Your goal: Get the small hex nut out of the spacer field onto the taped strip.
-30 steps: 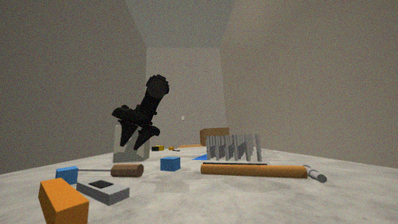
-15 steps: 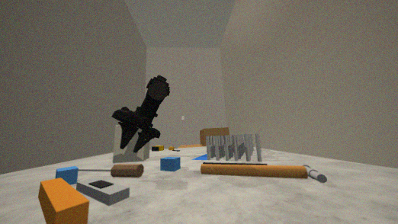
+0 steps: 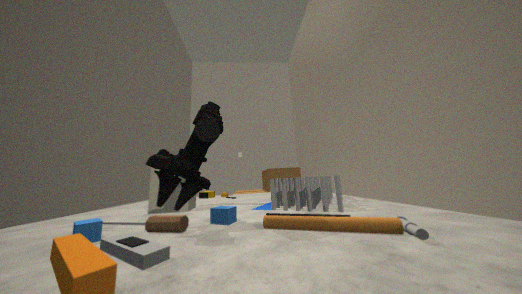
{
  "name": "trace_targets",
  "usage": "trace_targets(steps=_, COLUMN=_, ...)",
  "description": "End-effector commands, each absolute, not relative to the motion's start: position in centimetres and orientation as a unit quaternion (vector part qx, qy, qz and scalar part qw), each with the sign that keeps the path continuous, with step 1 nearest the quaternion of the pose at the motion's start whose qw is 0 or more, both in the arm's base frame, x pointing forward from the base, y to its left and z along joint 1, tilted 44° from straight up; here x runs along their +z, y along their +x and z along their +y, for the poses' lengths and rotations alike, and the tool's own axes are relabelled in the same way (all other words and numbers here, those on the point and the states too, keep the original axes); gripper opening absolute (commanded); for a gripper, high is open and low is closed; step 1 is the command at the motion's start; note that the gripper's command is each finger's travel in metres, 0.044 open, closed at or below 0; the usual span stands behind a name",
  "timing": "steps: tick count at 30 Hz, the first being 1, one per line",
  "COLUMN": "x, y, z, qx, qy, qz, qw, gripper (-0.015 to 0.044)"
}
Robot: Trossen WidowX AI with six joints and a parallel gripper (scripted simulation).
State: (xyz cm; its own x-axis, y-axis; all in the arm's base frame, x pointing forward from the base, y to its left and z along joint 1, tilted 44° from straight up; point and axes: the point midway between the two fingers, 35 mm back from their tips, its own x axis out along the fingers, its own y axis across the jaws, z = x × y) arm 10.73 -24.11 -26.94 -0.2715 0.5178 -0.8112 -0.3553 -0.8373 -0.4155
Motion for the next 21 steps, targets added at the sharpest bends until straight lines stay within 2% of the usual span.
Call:
trace_targets(steps=1, x=-27.7, y=10.7, z=-22.9, qx=0.794, qy=-0.533, qz=-0.079, qw=0.281, gripper=0.0280)
trace_targets(steps=21, x=-29.5, y=10.8, z=-21.1, qx=0.794, qy=-0.533, qz=-0.079, qw=0.282, gripper=0.0280)
